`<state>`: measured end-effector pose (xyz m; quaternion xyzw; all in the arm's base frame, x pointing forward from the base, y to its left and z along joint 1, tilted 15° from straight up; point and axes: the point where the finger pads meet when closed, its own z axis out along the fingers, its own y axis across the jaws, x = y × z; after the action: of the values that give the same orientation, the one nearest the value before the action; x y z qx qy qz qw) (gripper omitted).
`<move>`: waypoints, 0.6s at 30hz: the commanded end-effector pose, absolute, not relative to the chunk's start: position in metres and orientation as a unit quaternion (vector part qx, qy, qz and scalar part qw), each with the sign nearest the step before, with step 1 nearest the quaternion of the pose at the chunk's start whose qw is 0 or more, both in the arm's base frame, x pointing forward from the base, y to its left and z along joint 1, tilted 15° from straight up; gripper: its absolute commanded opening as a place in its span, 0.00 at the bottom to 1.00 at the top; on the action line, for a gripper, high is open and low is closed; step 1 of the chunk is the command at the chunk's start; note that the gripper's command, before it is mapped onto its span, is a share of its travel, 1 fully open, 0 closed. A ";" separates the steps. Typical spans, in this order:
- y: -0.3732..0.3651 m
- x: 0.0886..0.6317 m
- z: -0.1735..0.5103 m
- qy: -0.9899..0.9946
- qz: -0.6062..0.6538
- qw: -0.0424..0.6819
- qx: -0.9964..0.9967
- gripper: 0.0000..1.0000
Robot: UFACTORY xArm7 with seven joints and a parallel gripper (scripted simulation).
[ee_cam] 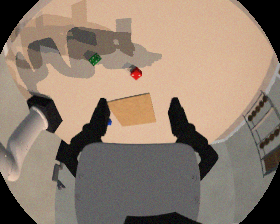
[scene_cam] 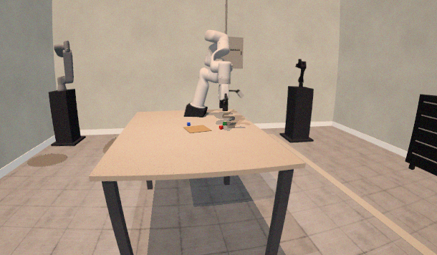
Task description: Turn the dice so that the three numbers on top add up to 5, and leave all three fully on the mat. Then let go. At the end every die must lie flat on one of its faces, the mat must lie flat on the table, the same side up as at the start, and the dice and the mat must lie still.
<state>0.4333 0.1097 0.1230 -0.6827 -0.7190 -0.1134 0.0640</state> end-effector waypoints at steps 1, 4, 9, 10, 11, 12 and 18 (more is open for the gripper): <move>0.109 0.434 0.123 -0.766 -0.127 0.057 -0.628 1.00; 0.110 0.434 0.122 -0.802 -0.130 0.050 -0.580 1.00; 0.110 0.434 0.121 -0.841 -0.134 0.041 -0.523 1.00; 0.110 0.434 0.121 -0.845 -0.134 0.040 -0.517 1.00; 0.110 0.434 0.120 -0.854 -0.135 0.037 -0.501 1.00; 0.110 0.434 0.120 -0.862 -0.136 0.035 -0.487 1.00; 0.110 0.434 0.118 -0.905 -0.139 0.022 -0.402 1.00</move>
<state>0.4327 0.1105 0.1181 -0.4644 -0.8758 -0.1278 0.0321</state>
